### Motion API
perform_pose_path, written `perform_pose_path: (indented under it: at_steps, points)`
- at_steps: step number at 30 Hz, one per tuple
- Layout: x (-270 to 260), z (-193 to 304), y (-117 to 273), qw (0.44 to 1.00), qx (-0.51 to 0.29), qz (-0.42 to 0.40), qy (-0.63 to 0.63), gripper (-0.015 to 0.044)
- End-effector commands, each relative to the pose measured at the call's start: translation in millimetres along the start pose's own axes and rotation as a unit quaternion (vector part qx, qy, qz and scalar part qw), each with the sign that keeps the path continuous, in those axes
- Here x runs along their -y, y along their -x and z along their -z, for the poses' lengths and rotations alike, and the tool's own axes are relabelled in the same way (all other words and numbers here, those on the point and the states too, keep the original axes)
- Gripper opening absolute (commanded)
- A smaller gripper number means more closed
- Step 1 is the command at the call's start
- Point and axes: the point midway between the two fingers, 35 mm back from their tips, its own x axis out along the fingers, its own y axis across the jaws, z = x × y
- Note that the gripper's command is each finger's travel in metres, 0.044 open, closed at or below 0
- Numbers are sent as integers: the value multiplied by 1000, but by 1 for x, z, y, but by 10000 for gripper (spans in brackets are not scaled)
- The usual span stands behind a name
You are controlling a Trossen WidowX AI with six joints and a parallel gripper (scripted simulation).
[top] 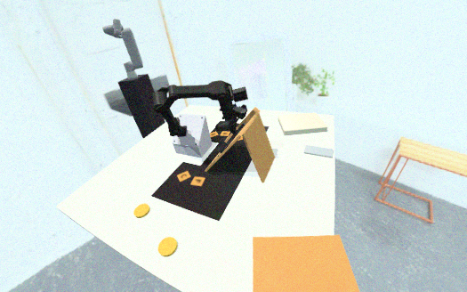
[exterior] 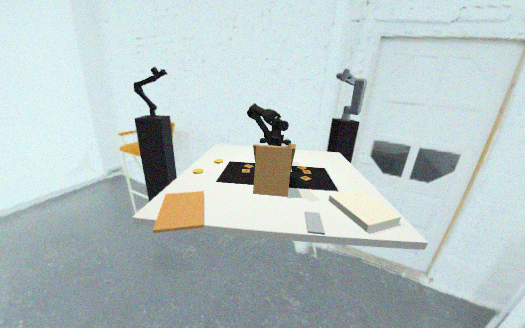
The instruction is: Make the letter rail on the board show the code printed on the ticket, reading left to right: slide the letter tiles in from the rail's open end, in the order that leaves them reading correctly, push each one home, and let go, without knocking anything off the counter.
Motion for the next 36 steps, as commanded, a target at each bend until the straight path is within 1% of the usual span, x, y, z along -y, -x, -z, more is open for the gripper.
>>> perform_pose_path:
  at_steps: [1,15,36]
  points:
    - [-1,-1,0,1000,1,0,-2,0]
    - [-4,0,0,1000,1,0,-2,0]
    - [-3,20,21,1000,0,0,-2,0]
